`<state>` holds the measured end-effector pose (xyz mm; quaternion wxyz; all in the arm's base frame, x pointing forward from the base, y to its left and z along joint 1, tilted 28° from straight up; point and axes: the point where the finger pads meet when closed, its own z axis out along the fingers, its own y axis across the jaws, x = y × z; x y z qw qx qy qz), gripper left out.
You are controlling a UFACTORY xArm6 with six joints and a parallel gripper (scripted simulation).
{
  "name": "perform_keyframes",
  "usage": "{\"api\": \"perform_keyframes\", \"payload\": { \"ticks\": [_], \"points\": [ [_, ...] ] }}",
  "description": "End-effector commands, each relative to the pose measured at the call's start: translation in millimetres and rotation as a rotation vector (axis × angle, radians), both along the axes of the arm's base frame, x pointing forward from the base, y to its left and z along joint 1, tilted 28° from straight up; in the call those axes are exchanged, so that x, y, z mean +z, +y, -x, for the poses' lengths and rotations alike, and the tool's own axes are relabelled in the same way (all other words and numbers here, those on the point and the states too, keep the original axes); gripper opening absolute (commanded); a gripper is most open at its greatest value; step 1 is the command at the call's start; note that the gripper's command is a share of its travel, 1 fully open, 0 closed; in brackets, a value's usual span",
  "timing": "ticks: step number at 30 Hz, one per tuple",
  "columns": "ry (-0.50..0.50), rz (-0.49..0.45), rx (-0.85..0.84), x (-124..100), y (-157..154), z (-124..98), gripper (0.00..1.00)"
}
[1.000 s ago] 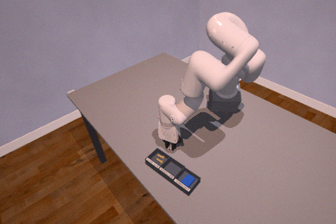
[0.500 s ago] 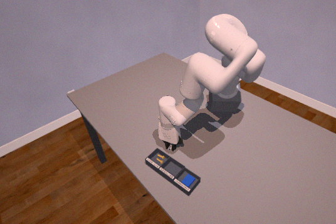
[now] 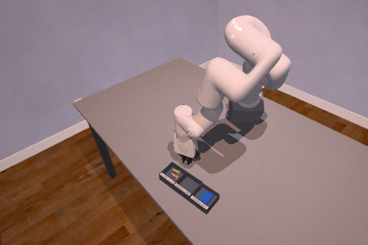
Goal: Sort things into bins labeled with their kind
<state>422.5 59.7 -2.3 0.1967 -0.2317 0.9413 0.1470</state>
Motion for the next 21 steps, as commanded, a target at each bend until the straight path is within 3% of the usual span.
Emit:
{"api": "perform_keyframes", "payload": {
  "ticks": [1, 17, 21],
  "points": [
    [-0.002, 0.000, -0.001, 0.8, -0.3, -0.8, 0.00],
    [-0.002, 0.000, -0.001, 0.8, -0.3, -0.8, 0.00],
    [-0.002, 0.000, -0.001, 12.4, -5.2, 3.3, 0.00]
  ]
}}
